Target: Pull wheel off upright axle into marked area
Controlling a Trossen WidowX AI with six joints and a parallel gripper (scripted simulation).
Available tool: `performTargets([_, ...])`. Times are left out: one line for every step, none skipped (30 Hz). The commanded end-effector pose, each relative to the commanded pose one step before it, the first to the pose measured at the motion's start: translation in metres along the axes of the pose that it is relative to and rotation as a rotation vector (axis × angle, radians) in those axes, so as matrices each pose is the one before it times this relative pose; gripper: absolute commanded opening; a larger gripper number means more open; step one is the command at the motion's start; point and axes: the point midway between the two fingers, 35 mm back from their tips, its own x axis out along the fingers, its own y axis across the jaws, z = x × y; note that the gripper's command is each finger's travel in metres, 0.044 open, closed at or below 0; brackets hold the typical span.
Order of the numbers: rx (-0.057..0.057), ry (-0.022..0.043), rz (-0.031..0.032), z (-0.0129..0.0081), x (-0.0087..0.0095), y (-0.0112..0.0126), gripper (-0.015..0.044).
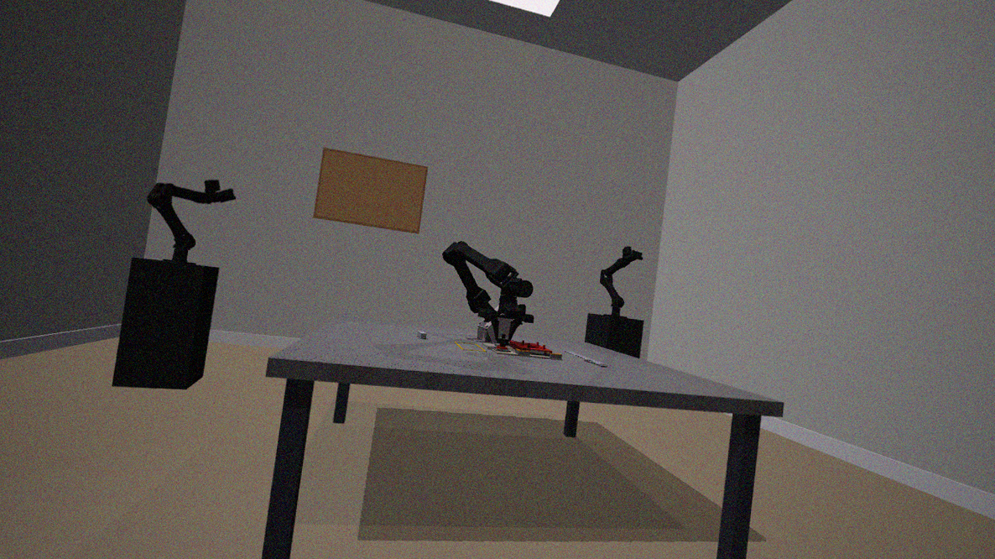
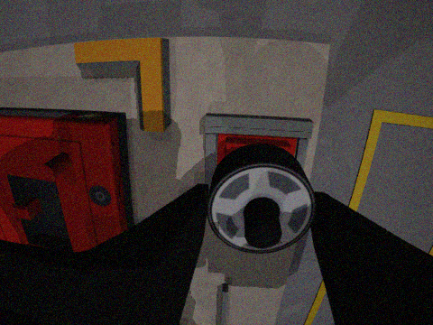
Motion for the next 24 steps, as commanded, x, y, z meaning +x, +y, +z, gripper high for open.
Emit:
performTargets([0.002, 0.00041, 0.00007, 0.00011, -0.00017, -0.00025, 0.0148])
performTargets([0.0, 0.0, 0.0, 0.0, 0.0, 0.0, 0.0142])
performTargets([0.0, 0.0, 0.0, 0.0, -0.00005, 0.0, 0.0115])
performTargets([0.0, -0.00001, 0.0, 0.00001, -0.00011, 0.00001, 0.0089])
performTargets([0.0, -0.00001, 0.00001, 0.00001, -0.00016, 0.00001, 0.0063])
performTargets([0.0, -0.00002, 0.00001, 0.00001, -0.00021, 0.00001, 0.0037])
performTargets([-0.0001, -0.00002, 0.00001, 0.00001, -0.00027, 0.00001, 0.001])
performTargets([-0.0001, -0.00002, 0.00001, 0.00002, -0.00031, 0.00002, 0.0])
performTargets([-0.0001, -0.00002, 0.00001, 0.00002, -0.00032, 0.00002, 0.0])
performTargets([-0.0001, -0.00002, 0.00001, 0.00002, -0.00033, 0.00002, 0.0])
performTargets([-0.0001, -0.00002, 0.00001, 0.00002, -0.00033, 0.00002, 0.0])
performTargets([-0.0001, -0.00002, 0.00001, 0.00002, -0.00033, 0.00002, 0.0])
performTargets([-0.0001, -0.00002, 0.00001, 0.00001, -0.00033, 0.00001, 0.0])
performTargets([-0.0001, -0.00002, 0.00001, 0.00001, -0.00033, 0.00001, 0.0])
performTargets([-0.0001, -0.00002, 0.00001, 0.00001, -0.00033, 0.00001, 0.0])
performTargets([-0.0001, -0.00002, 0.00001, 0.00001, -0.00033, 0.00001, 0.0])
performTargets([-0.0001, -0.00002, 0.00001, 0.00001, -0.00033, 0.00001, 0.0])
performTargets([-0.0001, -0.00002, 0.00001, 0.00001, -0.00033, 0.00001, 0.0])
performTargets([-0.0001, -0.00002, 0.0, 0.00001, -0.00033, 0.00001, 0.0])
performTargets([-0.0001, -0.00002, 0.0, 0.00001, -0.00033, 0.00001, 0.0])
performTargets([-0.0001, -0.00002, 0.0, 0.00001, -0.00033, 0.00001, 0.0])
performTargets([-0.0001, -0.00002, 0.0, 0.00001, -0.00033, 0.00001, 0.0])
performTargets([-0.0001, -0.00002, 0.0, 0.00001, -0.00033, 0.00001, 0.0])
performTargets([-0.0001, -0.00002, 0.0, 0.00001, -0.00033, 0.00001, 0.0])
